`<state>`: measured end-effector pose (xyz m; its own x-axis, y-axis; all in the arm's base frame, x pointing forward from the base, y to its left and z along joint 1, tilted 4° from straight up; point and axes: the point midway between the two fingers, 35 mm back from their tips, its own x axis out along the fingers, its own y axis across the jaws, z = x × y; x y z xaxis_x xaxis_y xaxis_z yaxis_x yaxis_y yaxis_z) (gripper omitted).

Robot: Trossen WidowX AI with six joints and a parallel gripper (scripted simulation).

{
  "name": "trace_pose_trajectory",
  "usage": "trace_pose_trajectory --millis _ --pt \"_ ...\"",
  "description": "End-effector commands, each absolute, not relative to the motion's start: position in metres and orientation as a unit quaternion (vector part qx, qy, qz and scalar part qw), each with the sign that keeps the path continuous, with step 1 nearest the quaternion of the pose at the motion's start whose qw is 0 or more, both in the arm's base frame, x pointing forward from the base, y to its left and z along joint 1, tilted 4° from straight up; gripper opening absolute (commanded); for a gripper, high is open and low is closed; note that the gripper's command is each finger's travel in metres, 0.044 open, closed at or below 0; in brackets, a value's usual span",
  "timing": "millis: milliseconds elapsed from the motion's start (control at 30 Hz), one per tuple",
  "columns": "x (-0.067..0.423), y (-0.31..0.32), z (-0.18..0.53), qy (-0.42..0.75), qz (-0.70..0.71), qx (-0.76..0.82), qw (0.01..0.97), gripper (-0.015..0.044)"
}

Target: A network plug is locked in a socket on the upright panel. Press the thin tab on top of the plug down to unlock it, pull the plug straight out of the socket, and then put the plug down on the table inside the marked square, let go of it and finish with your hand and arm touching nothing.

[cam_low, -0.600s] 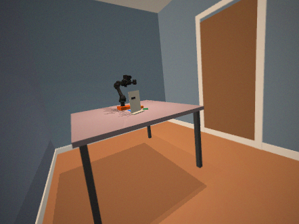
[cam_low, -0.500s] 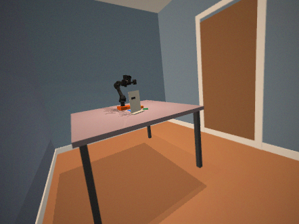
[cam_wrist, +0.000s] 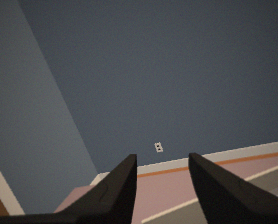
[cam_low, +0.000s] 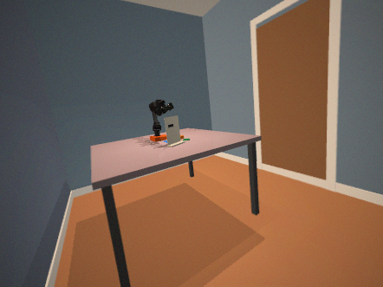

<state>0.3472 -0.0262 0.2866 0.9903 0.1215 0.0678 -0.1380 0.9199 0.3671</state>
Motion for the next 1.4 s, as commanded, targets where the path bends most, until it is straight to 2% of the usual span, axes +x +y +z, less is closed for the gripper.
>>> trace_pose_trajectory --millis 0,600,1367 --pt "0.352 -0.034 0.273 -0.012 0.085 0.242 0.967 0.0156" --pt "0.344 -0.076 0.206 0.058 0.155 0.472 0.866 0.0156" --pt "0.280 -0.105 0.128 0.181 0.182 0.695 0.672 0.0156"
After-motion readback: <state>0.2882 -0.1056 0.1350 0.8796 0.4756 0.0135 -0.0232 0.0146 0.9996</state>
